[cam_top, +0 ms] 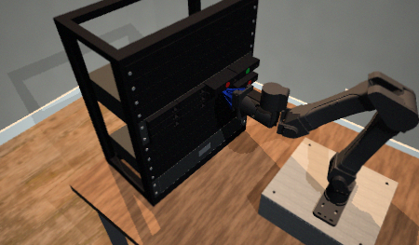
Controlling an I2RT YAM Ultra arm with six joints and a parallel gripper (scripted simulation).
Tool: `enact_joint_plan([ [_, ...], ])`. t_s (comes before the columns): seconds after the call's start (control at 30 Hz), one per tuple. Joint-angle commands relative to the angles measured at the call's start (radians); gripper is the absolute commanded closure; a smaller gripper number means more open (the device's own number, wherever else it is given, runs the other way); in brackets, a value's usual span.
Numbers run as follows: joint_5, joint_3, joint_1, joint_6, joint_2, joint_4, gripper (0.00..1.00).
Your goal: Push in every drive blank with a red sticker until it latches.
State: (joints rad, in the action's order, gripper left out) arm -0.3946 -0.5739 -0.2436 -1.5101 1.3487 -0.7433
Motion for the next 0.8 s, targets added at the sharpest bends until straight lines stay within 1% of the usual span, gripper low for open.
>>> enact_joint_plan([
  [0.0,0.031,-0.042,0.007,0.009,0.020,-0.005,1.00],
  [0.77,0.030,-0.053,0.004,0.009,0.030,-0.003,1.00],
])
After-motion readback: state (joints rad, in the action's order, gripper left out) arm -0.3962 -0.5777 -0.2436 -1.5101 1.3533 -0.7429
